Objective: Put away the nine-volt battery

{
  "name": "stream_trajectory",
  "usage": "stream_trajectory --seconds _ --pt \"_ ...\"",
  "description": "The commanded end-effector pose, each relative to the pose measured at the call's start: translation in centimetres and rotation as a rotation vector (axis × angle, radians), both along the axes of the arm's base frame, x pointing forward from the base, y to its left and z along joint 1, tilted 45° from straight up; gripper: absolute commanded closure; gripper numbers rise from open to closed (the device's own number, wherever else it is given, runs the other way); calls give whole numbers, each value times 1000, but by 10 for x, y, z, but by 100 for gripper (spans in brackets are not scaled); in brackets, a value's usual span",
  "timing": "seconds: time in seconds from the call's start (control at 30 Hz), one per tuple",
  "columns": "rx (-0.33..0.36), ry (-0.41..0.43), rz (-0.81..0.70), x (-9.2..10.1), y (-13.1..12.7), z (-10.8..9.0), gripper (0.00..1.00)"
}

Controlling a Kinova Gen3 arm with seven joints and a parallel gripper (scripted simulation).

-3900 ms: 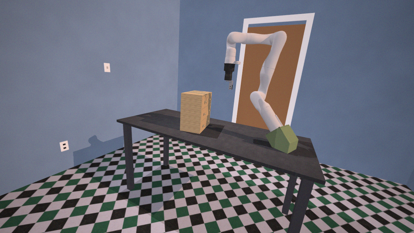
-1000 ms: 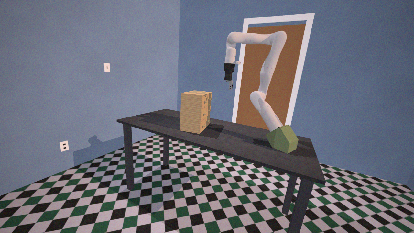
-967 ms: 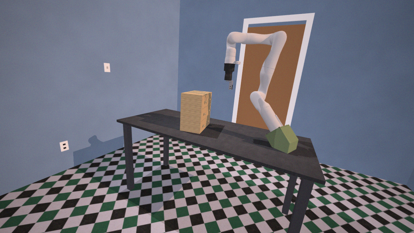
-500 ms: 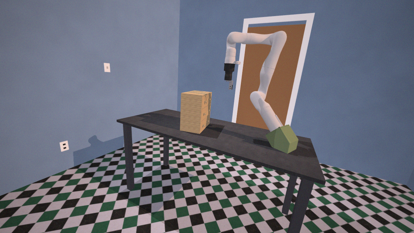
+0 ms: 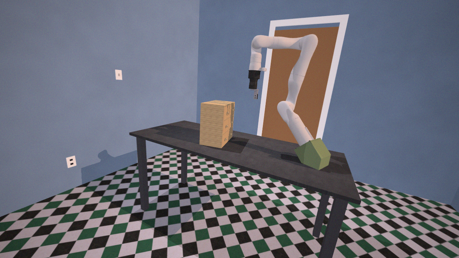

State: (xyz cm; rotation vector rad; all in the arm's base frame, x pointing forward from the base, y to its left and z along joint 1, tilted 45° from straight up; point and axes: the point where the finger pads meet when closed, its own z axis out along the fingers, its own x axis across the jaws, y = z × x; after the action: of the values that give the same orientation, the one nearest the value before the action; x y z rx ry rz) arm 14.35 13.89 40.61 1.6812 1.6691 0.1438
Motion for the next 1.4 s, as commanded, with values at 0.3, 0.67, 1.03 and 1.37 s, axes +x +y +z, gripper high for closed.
stream_trajectory --seconds 0.3,0.67,1.03,1.37 --pt "0 -1 1 0 0 0 33" --pt "0 -1 1 0 0 0 0" --pt "0 -1 1 0 0 0 0" --pt "0 -1 1 0 0 0 0"
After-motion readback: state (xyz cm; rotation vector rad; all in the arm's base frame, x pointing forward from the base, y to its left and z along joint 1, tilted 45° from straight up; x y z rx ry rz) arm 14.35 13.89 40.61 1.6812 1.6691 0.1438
